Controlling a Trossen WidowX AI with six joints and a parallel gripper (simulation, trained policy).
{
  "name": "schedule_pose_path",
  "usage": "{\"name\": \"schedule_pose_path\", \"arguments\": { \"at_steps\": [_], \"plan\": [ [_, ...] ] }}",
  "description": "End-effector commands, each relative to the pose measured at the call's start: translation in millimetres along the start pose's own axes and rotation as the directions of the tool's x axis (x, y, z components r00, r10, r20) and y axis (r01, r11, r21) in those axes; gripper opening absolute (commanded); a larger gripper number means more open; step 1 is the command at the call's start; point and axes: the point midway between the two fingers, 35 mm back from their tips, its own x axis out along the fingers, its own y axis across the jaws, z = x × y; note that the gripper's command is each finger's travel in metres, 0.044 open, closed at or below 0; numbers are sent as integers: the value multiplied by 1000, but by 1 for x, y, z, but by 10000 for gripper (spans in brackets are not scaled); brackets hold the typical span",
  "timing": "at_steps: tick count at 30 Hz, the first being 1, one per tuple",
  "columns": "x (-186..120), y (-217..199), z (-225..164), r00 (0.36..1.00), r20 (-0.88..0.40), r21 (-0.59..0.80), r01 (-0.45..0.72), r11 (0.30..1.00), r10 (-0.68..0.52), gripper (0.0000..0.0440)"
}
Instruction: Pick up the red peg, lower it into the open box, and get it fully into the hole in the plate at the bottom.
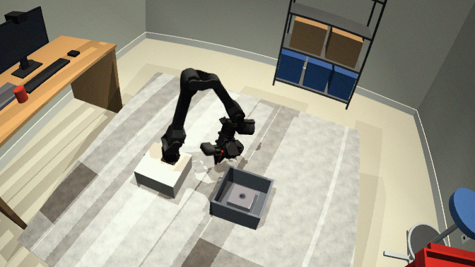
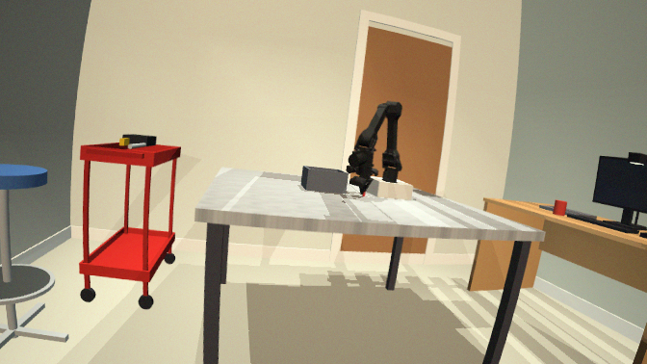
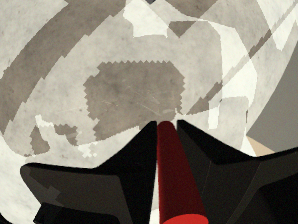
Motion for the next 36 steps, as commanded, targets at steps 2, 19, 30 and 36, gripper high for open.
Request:
{"name": "schedule_pose_path", "arguments": {
  "at_steps": [2, 19, 30, 36],
  "plan": [
    [-20, 3, 12, 999, 42, 4, -21, 1000, 21, 0],
    [-89, -2, 62, 987, 150, 82, -66, 994, 53, 0],
    [-107, -14, 111, 980, 191, 208, -92, 974, 52, 0],
    [-106, -21, 140, 979, 200, 257, -98, 961, 47, 0]
  ]
}}
